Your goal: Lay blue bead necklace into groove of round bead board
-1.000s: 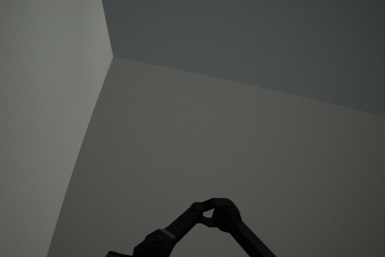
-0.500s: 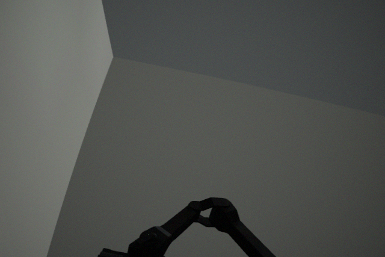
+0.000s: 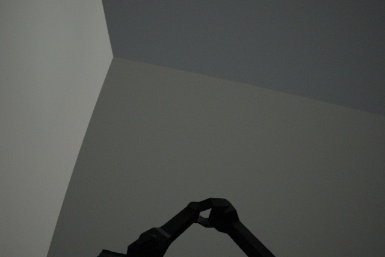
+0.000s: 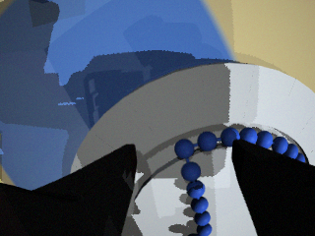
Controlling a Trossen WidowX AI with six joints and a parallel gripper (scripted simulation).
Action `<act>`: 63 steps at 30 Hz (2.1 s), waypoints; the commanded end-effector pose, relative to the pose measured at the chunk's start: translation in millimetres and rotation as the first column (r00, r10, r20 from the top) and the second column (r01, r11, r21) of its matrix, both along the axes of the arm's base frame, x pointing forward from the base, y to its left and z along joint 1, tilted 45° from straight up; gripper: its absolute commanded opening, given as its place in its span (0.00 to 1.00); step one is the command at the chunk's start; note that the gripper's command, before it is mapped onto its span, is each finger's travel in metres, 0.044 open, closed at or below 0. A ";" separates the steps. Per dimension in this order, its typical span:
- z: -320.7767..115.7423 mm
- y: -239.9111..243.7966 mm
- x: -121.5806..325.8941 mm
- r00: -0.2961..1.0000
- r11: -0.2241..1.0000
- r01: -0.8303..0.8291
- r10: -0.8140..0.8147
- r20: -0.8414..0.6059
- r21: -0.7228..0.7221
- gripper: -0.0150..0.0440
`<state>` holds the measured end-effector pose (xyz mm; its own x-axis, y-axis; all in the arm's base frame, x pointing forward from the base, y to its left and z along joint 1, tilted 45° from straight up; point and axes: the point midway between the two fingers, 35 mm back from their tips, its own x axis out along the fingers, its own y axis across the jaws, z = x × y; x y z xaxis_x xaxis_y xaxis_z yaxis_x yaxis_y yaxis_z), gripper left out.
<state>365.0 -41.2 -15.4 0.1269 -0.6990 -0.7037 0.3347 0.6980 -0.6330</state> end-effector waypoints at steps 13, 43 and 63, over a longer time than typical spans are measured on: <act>2.8 2.8 -1.1 1.000 1.000 -0.003 0.003 -0.001 -0.002 1.00; 1.8 22.7 -58.0 0.993 0.997 -0.082 0.081 -0.083 -0.007 0.60; -6.4 23.5 -114.3 0.976 0.988 -0.156 0.152 -0.156 -0.013 0.46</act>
<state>250.1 -17.0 -20.8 0.1241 -0.6971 -0.7061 0.1218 0.7169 -0.6864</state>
